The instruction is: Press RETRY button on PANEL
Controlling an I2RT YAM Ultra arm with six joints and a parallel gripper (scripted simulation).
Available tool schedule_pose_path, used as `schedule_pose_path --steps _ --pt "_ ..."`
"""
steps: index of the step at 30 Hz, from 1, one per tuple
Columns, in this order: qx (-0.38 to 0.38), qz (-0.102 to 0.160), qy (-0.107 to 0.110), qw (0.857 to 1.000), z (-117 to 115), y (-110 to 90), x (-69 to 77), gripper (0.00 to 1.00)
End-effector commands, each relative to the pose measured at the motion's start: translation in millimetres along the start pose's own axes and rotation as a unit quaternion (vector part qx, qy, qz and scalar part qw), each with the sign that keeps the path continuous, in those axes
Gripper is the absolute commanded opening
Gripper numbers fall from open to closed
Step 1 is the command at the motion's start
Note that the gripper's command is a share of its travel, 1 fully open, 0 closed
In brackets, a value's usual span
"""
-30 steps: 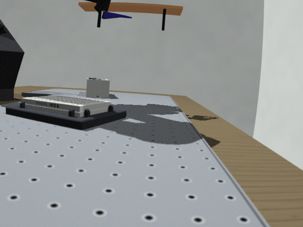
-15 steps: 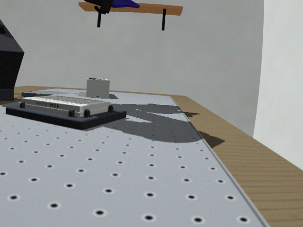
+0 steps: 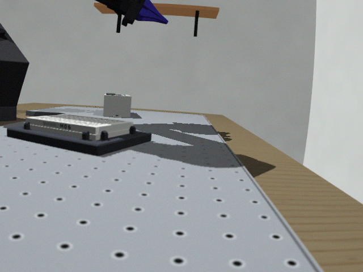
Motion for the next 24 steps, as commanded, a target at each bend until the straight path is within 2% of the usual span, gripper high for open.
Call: schedule_pose_path --steps 1,3,5,7,10,13,15,17,19,21,24 --pt "0.04 0.033 -0.025 0.998 0 -15 -6.6 0.0" --pt "0.059 0.044 -0.038 0.997 -2 -22 -9.7 0.0" --pt "0.059 0.044 -0.038 0.997 -2 -22 -9.7 0.0" --pt "0.083 0.06 -0.053 0.993 -3 -28 -12.7 0.0" --pt "0.09 0.062 -0.059 0.992 -4 -31 -13.9 0.0" --pt "0.121 0.084 -0.077 0.986 -7 -40 -17.3 0.0" --pt "0.121 0.083 -0.077 0.986 -7 -40 -17.3 0.0" --pt "0.145 0.1 -0.091 0.98 -8 -46 -19.4 0.0" --pt "0.151 0.104 -0.095 0.978 -9 -48 -20.1 0.0" --pt "0.175 0.121 -0.109 0.971 -11 -55 -21.7 0.0" --pt "0.194 0.132 -0.12 0.965 -13 -59 -22.8 0.0"
Point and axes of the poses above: the point where the finger pads meet when closed, its own x axis back along the fingers, its own z axis across the jaws, y = z × x, the point moved 9 cm from there along x, back along the fingers, and after that the axes turned 12 degrees about x, right-handed, at the moved point
